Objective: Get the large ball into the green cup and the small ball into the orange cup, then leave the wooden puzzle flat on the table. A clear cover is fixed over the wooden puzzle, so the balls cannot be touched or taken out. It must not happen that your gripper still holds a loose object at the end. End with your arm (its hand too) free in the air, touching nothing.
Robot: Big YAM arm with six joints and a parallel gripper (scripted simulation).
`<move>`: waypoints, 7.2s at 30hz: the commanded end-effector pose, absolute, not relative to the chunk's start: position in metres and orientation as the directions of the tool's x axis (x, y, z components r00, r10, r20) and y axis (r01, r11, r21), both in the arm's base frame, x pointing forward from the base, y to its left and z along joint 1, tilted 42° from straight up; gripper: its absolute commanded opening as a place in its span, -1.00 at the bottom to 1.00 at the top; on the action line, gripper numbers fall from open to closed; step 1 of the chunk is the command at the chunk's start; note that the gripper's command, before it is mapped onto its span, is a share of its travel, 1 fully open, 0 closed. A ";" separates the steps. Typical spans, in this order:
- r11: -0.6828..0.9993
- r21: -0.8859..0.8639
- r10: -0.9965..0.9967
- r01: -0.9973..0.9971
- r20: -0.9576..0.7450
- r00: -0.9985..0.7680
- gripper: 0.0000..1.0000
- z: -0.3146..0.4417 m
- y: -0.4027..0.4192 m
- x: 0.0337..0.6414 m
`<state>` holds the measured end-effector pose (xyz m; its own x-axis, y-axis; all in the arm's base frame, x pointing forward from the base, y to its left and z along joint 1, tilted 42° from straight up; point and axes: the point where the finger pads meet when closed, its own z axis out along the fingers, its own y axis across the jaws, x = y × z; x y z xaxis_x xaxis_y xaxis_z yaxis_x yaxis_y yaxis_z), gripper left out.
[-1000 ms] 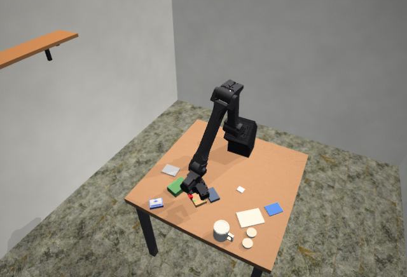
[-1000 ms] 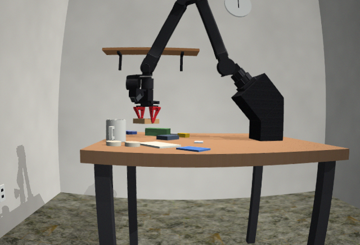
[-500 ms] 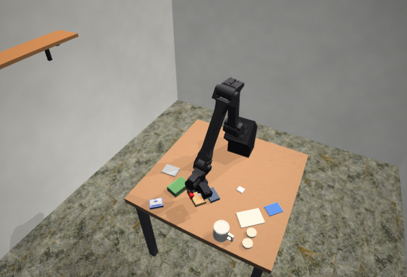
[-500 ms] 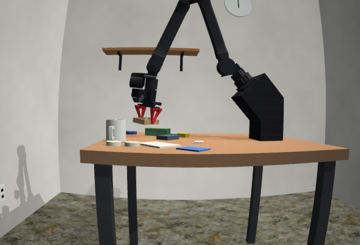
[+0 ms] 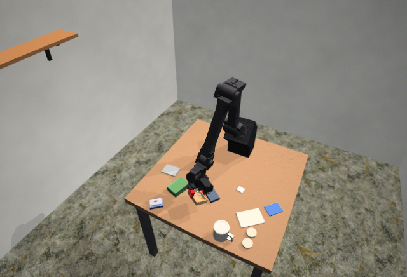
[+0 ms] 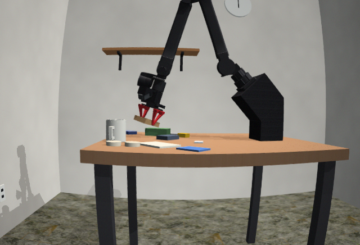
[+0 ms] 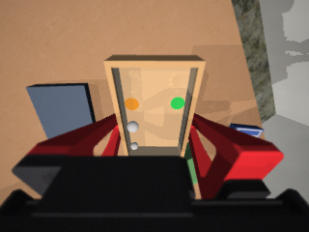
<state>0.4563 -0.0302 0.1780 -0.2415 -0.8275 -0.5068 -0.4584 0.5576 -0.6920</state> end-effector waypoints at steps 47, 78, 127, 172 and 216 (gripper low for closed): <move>0.528 -0.566 -0.848 -0.634 -0.399 -0.350 0.35 0.202 -0.027 0.469; 0.539 -0.576 -0.841 -0.614 -0.412 -0.351 0.35 0.205 -0.027 0.462; 0.536 -0.574 -0.843 -0.619 -0.400 -0.359 0.35 0.211 -0.035 0.467; 0.537 -0.580 -0.841 -0.612 -0.420 -0.340 0.35 0.202 -0.037 0.460; 0.544 -0.576 -0.838 -0.611 -0.407 -0.363 0.35 0.204 -0.036 0.461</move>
